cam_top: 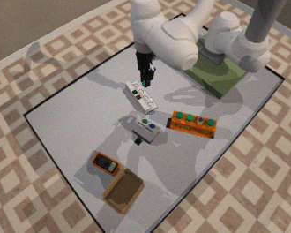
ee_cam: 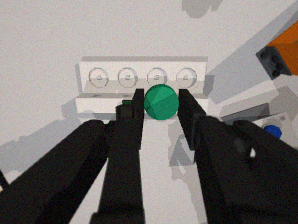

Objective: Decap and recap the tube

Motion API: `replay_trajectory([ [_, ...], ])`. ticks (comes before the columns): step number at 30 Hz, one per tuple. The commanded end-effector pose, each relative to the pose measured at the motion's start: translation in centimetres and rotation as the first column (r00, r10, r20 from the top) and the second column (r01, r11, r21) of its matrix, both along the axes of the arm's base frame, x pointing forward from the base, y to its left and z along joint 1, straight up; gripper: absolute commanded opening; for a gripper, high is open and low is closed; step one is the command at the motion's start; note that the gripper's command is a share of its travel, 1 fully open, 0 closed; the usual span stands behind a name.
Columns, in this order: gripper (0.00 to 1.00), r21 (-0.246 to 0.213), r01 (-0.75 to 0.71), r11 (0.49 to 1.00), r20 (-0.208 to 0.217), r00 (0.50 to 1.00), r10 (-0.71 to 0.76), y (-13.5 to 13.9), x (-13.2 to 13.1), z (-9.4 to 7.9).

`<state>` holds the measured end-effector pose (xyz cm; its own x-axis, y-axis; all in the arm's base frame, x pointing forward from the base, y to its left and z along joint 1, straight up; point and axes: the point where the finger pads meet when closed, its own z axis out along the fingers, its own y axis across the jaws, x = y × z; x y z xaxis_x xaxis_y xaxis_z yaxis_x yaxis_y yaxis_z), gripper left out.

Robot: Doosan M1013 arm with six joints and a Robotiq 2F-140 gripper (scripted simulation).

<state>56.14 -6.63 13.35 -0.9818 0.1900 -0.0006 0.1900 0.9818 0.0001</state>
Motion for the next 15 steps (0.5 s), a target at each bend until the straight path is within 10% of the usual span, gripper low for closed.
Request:
replay_trajectory([
  [1, 0.3, 0.001, 0.0, 1.0, 0.001, 1.0, 0.0, -0.1, 0.1, 0.1],
  [15, 0.3, 0.001, 0.0, 1.0, 0.001, 1.0, 0.0, -0.1, 0.1, -5.4],
])
